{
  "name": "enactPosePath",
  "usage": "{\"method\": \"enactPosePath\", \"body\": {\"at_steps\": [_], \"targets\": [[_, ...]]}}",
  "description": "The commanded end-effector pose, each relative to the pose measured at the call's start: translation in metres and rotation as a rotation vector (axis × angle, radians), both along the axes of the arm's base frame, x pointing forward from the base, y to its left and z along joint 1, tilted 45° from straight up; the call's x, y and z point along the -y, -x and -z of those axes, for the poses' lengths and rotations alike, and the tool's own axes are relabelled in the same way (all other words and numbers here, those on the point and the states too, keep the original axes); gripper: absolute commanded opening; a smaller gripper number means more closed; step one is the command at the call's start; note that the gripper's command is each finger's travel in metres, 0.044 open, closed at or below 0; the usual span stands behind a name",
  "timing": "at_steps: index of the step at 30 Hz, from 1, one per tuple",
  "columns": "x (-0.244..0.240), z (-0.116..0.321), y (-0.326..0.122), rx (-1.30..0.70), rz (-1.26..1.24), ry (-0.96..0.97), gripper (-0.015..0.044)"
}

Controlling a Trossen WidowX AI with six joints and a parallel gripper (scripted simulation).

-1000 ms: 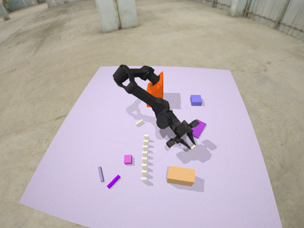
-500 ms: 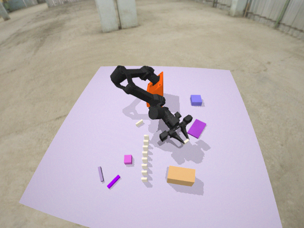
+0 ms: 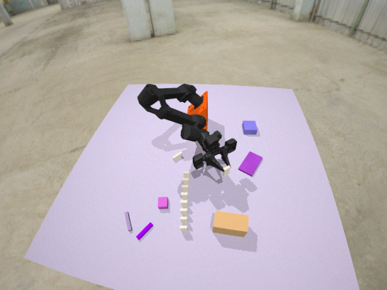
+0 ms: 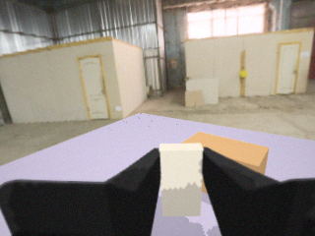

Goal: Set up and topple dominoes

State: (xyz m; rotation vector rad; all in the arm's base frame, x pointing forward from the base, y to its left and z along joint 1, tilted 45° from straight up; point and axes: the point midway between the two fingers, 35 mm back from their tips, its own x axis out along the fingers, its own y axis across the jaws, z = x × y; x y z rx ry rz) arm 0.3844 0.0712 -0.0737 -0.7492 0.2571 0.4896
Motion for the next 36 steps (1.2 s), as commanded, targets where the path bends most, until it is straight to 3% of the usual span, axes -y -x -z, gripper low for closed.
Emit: {"method": "enactPosePath", "body": {"at_steps": [1,18,36], "targets": [[0.000,-0.005,0.003,0.023,-0.016,0.005,0.0107],[0.002,-0.003,0.002,0.021,-0.016,0.006,0.0107],[0.067,0.063,-0.003,-0.007,-0.030,0.011,0.0107]]}}
